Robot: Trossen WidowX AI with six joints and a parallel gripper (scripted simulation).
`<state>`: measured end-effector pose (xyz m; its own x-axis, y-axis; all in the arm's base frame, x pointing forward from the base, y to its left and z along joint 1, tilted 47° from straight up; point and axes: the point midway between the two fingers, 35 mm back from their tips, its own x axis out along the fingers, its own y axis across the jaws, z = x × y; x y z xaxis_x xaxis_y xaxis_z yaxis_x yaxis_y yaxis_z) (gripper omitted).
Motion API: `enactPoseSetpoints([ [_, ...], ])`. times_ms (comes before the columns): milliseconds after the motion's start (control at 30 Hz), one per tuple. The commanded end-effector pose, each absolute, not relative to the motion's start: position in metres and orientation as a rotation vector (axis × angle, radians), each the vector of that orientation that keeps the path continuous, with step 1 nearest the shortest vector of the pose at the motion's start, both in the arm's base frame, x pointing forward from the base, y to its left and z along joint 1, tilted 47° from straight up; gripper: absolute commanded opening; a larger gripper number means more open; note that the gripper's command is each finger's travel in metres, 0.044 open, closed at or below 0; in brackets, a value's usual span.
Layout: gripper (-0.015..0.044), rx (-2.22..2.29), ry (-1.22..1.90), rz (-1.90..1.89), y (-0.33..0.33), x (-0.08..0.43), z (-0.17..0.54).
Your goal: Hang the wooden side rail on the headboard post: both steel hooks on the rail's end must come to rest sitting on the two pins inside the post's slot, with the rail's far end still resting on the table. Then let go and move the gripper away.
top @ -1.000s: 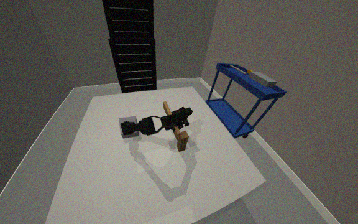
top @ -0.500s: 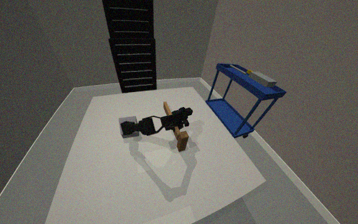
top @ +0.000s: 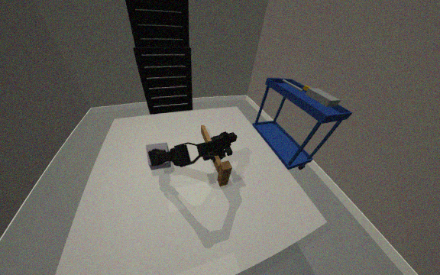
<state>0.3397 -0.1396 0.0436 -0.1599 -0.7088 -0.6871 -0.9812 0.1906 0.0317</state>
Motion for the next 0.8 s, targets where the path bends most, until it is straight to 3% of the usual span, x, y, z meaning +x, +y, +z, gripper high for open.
enactPoseSetpoints([
  [0, 0.0000, -1.585, 1.921, 0.654, -0.1386, 0.3408, 0.0488],
  [767, 0.0000, -1.585, 1.922, 0.653, -0.1402, 0.3412, 0.0509],
])
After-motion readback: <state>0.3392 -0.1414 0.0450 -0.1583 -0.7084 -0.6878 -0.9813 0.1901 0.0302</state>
